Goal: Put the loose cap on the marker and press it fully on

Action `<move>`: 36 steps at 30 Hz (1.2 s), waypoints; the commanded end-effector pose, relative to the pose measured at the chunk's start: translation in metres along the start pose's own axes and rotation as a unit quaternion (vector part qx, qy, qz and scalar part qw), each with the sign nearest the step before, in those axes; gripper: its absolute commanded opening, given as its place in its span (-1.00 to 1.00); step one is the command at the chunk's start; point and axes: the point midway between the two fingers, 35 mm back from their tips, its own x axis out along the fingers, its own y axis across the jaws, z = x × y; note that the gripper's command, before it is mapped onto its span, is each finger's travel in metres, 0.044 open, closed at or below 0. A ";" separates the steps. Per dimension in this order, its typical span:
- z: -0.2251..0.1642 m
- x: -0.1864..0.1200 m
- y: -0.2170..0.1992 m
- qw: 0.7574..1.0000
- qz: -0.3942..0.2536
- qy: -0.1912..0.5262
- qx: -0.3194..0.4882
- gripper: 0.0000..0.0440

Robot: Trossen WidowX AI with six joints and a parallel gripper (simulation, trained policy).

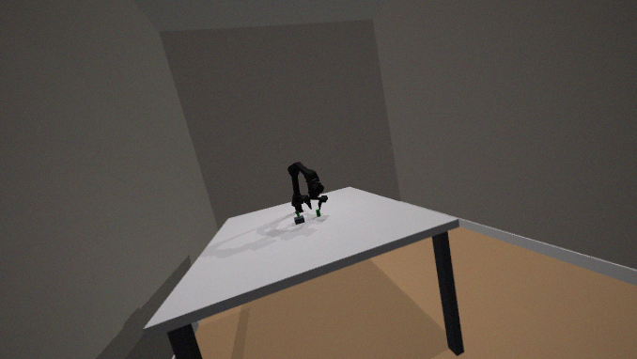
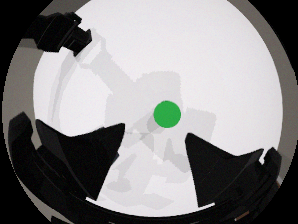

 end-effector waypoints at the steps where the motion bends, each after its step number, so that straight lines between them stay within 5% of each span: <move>1: 0.005 0.006 0.000 1.000 0.005 -0.004 -0.015 0.37; 21: 0.016 0.042 -0.003 0.995 0.026 -0.001 -0.093 0.18; 24: 0.016 0.044 -0.004 0.994 0.025 0.006 -0.103 0.02; 30: 0.015 0.035 -0.004 0.993 0.015 0.022 -0.112 -0.64; 36: 0.010 0.015 -0.004 0.992 0.000 0.043 -0.114 -0.72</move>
